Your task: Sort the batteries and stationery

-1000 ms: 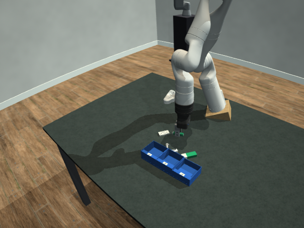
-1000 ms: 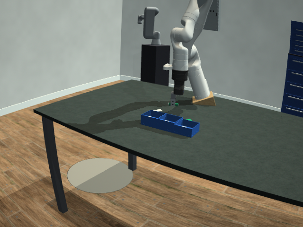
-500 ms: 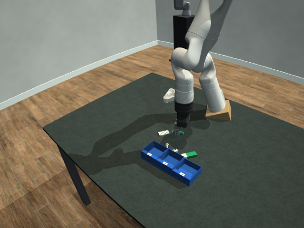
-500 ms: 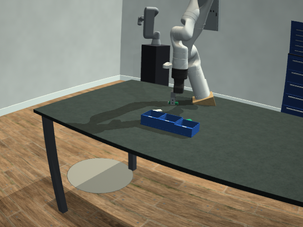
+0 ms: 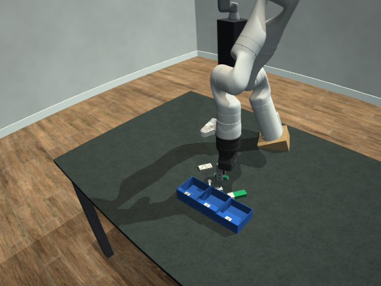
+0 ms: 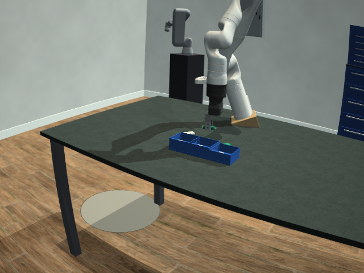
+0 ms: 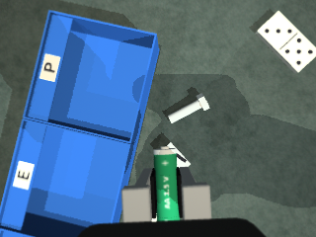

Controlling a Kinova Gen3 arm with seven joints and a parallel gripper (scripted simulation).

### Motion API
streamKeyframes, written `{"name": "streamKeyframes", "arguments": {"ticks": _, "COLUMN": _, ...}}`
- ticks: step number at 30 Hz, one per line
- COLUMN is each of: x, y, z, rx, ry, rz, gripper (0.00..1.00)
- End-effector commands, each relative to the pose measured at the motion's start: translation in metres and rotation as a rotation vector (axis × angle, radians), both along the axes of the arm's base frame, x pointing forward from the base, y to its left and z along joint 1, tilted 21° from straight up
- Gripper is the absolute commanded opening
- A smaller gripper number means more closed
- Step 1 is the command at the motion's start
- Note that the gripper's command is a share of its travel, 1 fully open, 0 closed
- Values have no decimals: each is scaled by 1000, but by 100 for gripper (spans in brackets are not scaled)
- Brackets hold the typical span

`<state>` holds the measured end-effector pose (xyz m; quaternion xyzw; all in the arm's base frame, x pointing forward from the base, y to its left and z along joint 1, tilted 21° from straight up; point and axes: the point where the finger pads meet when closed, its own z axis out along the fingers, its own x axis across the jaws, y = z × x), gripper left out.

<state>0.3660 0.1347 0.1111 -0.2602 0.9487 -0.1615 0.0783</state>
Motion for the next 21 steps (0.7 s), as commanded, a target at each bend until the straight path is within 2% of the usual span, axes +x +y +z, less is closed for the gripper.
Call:
{"name": "streamKeyframes", "arguments": {"ticks": 1, "x": 19, "y": 8, "z": 0, "rx": 20, "ry": -38, "rz": -151, "gripper": 31}}
{"name": "streamKeyframes", "arguments": {"ticks": 4, "x": 33, "y": 20, "z": 0, "rx": 51, "ry": -74, "rz": -273, "gripper": 31}}
{"name": "streamKeyframes", "arguments": {"ticks": 12, "x": 58, "y": 39, "z": -1, "rx": 39, "ry": -69, "rz": -268, "gripper": 31}}
{"name": "streamKeyframes", "arguments": {"ticks": 21, "x": 60, "y": 37, "z": 0, "rx": 43, "ry": -71, "rz": -269, "gripper": 31}}
